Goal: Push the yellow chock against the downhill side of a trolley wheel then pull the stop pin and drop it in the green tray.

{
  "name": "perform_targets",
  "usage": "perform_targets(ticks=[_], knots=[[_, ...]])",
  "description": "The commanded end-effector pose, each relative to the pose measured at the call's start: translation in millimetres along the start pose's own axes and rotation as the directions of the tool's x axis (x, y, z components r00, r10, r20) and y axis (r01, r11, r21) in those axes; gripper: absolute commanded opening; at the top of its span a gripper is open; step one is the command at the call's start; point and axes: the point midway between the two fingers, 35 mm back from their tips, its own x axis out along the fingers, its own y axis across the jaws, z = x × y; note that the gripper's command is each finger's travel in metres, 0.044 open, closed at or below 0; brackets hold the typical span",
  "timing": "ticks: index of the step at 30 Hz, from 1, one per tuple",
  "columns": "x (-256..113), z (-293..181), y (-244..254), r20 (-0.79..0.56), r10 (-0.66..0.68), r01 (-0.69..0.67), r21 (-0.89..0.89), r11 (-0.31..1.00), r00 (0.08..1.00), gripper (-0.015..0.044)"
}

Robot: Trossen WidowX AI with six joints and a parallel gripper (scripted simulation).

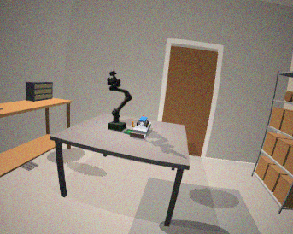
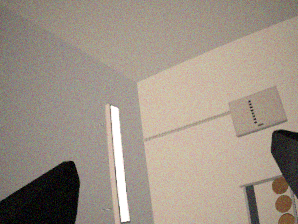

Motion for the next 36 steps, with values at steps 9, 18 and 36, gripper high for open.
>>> perform_targets(ticks=[9, 18, 36], knots=[[18, 6, -4, -0.101, 0.013, 0.042, 0.522, 0.852, 0.995, 0.019], [46, 13, -19, -0.182, 0.009, 0.169, 0.928, 0.332, 0.983, 0.019], [107, 4, -92, -0.278, -0.104, 0.076, 0.566, -0.821, 0.955, 0.019]])
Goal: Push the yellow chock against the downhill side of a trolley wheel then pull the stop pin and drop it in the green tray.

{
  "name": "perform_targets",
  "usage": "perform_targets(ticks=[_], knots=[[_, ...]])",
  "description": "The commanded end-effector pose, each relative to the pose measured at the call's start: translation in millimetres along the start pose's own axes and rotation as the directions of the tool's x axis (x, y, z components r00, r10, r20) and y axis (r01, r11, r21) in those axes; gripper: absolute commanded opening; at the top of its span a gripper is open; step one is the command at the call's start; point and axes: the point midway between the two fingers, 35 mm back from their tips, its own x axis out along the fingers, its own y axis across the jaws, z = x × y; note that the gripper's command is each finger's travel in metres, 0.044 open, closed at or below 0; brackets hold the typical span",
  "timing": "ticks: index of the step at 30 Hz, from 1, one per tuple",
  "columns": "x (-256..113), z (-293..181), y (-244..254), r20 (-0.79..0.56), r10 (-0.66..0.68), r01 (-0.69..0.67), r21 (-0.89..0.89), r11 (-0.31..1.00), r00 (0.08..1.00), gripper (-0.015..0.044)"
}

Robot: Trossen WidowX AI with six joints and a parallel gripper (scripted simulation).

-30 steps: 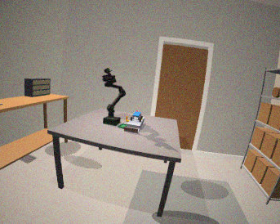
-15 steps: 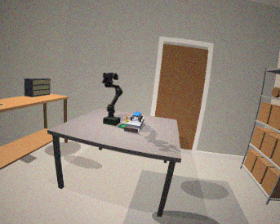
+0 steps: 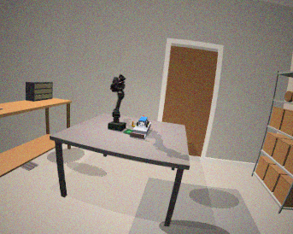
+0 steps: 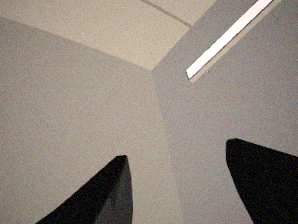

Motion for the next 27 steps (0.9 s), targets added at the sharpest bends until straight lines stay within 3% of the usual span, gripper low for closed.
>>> perform_targets(ticks=[1, 7, 14, 20, 27], knots=[[16, 15, 16, 0.041, 0.02, -0.031, 0.284, 0.958, 0.999, 0.019], [37, 47, 33, 0.125, 0.049, -0.118, 0.635, 0.763, 0.991, 0.019], [56, 95, 51, 0.246, 0.093, -0.263, 0.887, 0.379, 0.965, 0.019], [66, 142, 61, 0.364, 0.128, -0.368, 0.93, 0.009, 0.923, 0.019], [68, 203, 70, 0.509, 0.17, -0.412, 0.817, -0.402, 0.844, 0.019]])
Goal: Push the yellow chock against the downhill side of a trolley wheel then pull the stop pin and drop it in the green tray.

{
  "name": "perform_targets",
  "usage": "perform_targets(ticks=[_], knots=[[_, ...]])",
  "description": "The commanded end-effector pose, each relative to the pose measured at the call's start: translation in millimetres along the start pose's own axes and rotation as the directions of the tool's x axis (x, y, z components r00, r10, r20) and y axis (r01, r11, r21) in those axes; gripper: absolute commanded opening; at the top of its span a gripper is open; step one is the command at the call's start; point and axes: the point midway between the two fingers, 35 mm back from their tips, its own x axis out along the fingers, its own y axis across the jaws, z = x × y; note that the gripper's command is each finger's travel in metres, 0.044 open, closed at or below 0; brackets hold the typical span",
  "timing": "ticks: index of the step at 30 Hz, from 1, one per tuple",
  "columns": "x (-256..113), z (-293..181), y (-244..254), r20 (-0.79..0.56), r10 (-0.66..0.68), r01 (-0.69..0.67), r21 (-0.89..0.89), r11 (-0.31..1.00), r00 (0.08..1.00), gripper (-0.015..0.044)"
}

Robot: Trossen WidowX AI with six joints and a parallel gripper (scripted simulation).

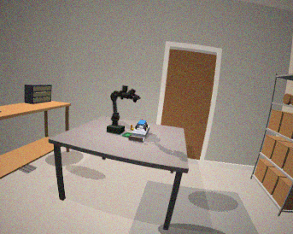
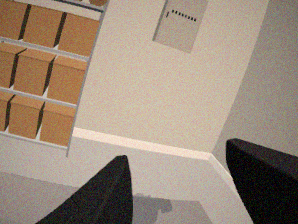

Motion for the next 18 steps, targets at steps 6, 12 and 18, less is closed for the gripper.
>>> perform_targets(ticks=[6, 12, 18], knots=[[30, -24, 73, -0.12, 0.205, -0.121, 0.493, 0.861, 0.971, 0.019], [38, -37, 125, -0.205, 0.34, -0.083, 0.738, 0.67, 0.918, 0.019], [35, -49, 179, -0.289, 0.466, 0.039, 0.879, 0.475, 0.837, 0.019]])
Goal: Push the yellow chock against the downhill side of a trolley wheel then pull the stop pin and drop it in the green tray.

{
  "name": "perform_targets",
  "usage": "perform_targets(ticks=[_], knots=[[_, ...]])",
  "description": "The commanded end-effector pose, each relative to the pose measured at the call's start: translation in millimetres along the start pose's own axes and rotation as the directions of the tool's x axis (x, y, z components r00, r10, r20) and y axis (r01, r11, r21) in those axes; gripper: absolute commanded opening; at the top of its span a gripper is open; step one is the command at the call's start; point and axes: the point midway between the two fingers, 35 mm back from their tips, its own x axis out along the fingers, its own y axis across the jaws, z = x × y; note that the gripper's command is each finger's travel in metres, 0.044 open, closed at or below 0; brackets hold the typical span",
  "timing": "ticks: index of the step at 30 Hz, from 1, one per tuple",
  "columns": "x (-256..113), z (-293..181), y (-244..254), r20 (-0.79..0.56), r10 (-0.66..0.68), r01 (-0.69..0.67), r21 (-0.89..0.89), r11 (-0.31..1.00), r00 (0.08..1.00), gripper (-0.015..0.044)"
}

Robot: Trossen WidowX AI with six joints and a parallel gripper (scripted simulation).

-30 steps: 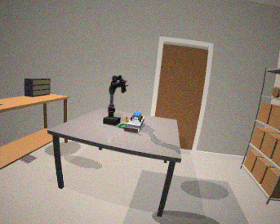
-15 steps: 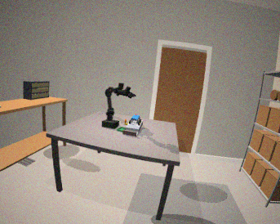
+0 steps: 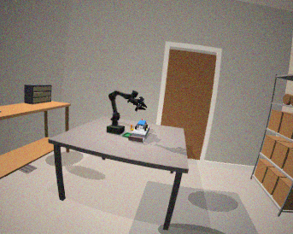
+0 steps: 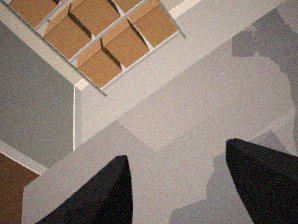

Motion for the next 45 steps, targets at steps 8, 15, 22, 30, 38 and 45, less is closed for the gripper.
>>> perform_targets(ticks=[8, 15, 22, 30, 38, 45], knots=[[25, -82, 38, -0.281, 0.014, 0.091, 0.357, 0.93, 0.96, 0.019], [25, -141, 58, -0.474, -0.026, 0.304, 0.521, 0.797, 0.88, 0.019], [12, -199, 72, -0.64, -0.103, 0.556, 0.563, 0.612, 0.762, 0.019], [-17, -256, 79, -0.765, -0.235, 0.784, 0.504, 0.363, 0.6, 0.019], [-55, -300, 76, -0.802, -0.405, 0.894, 0.436, 0.107, 0.44, 0.019], [-68, -310, 74, -0.794, -0.463, 0.903, 0.429, 0.034, 0.395, 0.019]])
